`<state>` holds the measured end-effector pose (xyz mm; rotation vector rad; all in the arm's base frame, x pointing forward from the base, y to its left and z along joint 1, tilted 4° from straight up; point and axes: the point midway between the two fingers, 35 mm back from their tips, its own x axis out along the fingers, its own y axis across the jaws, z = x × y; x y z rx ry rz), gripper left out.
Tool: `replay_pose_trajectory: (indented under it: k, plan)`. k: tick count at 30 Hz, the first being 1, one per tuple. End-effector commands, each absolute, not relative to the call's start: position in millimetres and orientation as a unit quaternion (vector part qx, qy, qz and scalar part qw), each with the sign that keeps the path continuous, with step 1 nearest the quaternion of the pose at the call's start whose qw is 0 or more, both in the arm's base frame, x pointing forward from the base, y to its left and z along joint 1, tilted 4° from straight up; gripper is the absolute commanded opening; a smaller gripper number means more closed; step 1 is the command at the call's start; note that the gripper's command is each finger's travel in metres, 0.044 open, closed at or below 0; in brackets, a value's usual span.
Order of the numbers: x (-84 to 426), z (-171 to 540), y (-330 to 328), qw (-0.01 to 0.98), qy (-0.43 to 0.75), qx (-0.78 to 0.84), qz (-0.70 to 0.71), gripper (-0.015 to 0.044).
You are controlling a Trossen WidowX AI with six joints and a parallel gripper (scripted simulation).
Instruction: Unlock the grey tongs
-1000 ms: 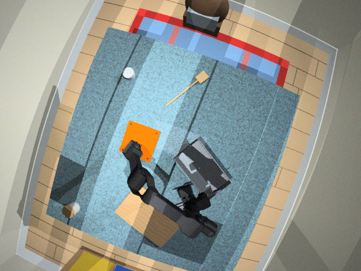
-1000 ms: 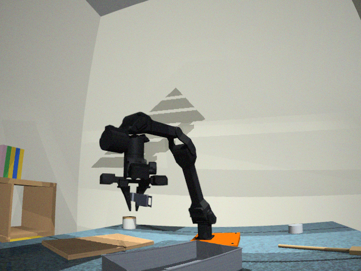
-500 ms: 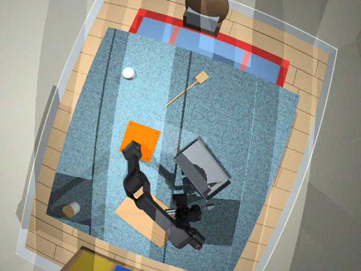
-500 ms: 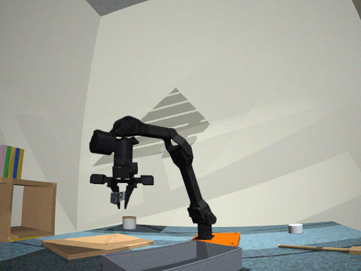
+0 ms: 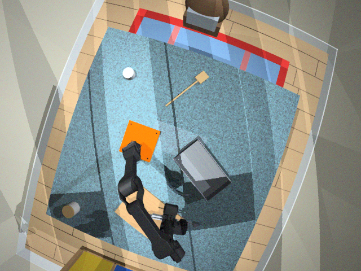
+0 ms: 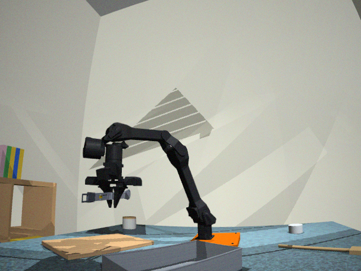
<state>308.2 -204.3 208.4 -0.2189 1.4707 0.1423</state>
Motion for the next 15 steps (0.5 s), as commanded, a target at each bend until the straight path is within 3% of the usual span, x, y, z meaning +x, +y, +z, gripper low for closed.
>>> replay_pose_trajectory:
  k: [1, 15]
  plan:
    - [293.5, 208.0, -225.2, 0.739, 0.67, -0.059, 0.027, -0.015]
    - [233.1, 205.0, -286.2, 0.736, 0.667, 0.068, -0.094, -0.015]
